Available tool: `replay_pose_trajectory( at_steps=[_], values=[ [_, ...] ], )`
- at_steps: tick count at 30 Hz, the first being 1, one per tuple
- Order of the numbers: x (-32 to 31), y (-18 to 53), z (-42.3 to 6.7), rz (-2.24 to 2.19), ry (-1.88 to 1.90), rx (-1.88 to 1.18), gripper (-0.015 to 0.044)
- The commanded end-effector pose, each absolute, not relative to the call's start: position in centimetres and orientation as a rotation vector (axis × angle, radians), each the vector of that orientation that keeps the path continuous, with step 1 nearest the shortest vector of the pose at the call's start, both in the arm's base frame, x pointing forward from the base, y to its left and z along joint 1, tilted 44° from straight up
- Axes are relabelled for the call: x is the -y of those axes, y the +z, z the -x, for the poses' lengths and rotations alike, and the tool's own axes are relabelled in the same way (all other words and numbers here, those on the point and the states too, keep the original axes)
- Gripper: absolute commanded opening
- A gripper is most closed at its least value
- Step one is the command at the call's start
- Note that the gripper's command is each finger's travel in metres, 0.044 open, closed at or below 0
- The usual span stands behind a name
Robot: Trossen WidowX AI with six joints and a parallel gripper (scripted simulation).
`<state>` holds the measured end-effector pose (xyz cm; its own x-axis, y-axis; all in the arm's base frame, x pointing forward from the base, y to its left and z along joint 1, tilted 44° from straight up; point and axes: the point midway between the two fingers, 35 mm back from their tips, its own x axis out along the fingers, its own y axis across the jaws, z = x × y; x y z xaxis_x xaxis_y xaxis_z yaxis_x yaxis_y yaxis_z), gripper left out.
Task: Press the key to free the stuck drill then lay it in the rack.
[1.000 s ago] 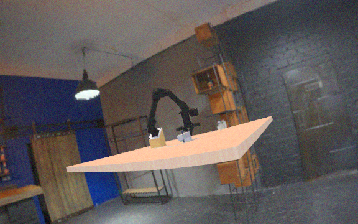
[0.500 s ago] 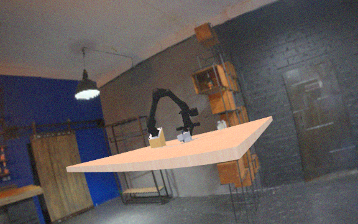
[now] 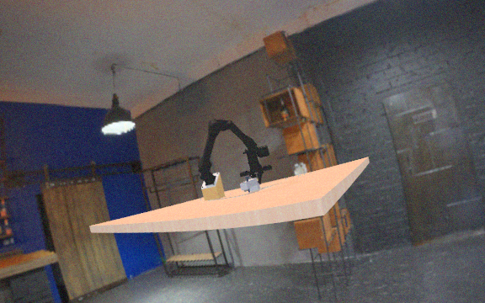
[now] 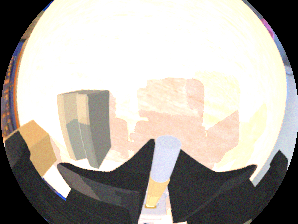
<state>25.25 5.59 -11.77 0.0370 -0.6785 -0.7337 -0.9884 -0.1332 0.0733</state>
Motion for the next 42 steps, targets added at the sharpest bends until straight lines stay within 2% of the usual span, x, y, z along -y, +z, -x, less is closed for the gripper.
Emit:
replay_pose_trajectory(
  at_steps=[1, 42],
  values=[
    [-6.1, -12.2, -25.2, 1.859, 0.889, -1.68, 0.0],
    [-9.6, -14.1, -24.5, 1.857, 0.891, -1.677, 0.0]
  ],
)
